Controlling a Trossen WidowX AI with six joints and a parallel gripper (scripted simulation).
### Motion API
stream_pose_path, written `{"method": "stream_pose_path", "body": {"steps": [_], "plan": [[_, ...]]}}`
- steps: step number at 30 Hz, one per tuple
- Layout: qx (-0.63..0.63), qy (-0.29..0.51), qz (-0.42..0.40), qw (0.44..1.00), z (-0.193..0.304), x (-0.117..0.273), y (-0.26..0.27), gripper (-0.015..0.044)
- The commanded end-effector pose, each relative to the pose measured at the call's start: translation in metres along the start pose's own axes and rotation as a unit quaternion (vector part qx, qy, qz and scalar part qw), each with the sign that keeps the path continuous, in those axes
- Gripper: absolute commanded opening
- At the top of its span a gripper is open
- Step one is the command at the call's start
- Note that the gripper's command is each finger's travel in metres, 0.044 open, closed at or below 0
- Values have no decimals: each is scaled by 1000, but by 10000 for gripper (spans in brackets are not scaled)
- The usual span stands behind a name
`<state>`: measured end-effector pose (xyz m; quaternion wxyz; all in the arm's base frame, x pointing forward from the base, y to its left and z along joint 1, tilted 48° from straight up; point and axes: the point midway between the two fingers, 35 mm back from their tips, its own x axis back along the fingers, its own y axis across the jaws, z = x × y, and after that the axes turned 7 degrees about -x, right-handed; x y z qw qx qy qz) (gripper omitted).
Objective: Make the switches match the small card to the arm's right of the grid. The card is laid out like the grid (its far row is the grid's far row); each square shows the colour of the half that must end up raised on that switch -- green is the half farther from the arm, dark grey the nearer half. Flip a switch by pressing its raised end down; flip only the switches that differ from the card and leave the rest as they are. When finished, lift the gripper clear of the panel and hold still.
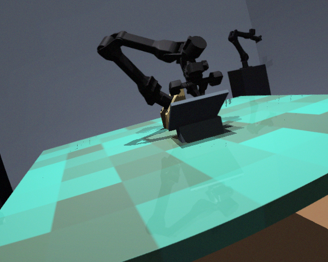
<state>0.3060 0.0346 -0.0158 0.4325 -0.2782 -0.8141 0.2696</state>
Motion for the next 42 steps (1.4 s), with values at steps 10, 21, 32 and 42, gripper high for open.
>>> {"method": "stream_pose_path", "body": {"steps": [10, 21, 32, 42], "plan": [[2, 0, 1, 1000, 1, -2, 0, 0], [2, 14, 1, 1000, -2, 63, 1, 0], [3, 14, 2, 1000, -25, 62, -38, 0], [2, 26, 5, 1000, -26, 27, -38, 0]]}}
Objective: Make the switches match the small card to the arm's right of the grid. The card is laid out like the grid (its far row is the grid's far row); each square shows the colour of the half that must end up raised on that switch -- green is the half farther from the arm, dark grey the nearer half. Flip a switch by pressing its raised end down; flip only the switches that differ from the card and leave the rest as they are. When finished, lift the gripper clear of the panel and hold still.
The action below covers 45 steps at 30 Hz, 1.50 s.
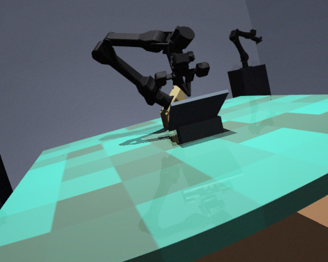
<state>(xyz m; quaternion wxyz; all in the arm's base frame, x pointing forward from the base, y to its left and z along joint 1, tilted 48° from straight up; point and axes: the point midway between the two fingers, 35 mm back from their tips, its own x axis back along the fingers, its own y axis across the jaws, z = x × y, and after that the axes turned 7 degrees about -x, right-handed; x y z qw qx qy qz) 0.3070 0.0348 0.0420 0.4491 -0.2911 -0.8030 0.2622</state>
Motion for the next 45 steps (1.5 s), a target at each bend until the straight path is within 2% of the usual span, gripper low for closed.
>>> {"method": "stream_pose_path", "body": {"steps": [1, 20, 45], "plan": [[6, 2, -1, 1000, 3, -5, 1, 0], [6, 2, -1, 1000, 2, -29, 1, 0], [6, 2, -1, 1000, 2, -29, 1, 0]]}}
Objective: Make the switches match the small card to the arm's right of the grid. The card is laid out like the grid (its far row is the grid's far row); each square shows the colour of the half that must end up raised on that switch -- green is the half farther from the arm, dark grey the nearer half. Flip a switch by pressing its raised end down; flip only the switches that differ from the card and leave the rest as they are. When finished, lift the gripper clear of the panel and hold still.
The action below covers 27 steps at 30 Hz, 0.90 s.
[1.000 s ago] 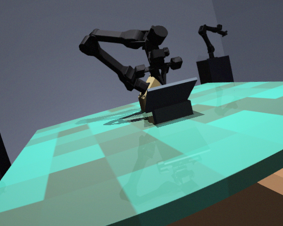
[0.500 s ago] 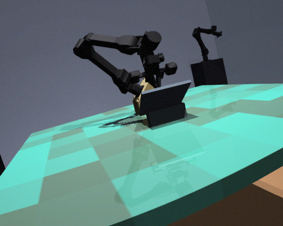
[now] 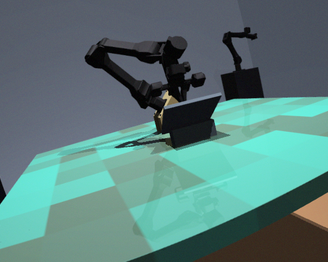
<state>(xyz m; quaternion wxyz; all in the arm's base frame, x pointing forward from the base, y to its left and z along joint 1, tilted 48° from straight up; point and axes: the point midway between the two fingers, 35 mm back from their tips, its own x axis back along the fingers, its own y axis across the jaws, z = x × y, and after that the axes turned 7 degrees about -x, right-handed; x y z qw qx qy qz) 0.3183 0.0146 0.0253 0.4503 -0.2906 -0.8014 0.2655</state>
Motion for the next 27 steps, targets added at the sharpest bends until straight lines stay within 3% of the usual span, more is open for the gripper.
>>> {"method": "stream_pose_path", "body": {"steps": [1, 27], "plan": [[3, 1, -2, 1000, 1, 0, 1, 0], [3, 1, -2, 1000, 1, -4, 1, 0]]}}
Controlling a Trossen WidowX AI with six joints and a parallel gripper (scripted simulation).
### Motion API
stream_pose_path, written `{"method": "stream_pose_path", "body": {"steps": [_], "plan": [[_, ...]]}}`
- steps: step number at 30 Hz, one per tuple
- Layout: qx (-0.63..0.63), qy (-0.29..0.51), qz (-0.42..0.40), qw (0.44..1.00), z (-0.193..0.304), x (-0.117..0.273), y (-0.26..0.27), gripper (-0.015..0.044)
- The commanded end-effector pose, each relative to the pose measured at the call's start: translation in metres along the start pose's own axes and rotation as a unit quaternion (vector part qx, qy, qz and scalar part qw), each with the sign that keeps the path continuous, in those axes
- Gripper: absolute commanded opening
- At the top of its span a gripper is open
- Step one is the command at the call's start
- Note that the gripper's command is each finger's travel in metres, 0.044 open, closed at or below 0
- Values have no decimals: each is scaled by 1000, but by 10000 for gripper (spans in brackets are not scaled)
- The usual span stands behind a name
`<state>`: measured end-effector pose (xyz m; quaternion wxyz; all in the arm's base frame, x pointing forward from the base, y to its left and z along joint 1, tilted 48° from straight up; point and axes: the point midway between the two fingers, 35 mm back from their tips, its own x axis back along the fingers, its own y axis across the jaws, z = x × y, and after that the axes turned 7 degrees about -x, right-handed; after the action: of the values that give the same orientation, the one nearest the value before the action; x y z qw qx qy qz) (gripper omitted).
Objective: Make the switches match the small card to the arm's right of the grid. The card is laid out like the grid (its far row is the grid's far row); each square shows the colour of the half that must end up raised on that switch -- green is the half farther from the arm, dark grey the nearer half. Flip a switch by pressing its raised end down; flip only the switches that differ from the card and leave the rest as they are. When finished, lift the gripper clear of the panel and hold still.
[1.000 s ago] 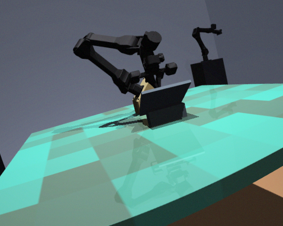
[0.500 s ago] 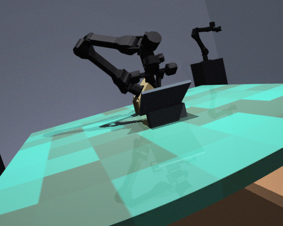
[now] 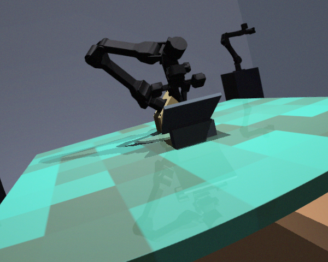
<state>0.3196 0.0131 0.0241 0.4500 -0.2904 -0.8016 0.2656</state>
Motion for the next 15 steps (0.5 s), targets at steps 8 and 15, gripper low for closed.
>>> {"method": "stream_pose_path", "body": {"steps": [8, 15], "plan": [[3, 2, -2, 1000, 1, -2, 1, 0], [3, 2, -2, 1000, 1, -3, 1, 0]]}}
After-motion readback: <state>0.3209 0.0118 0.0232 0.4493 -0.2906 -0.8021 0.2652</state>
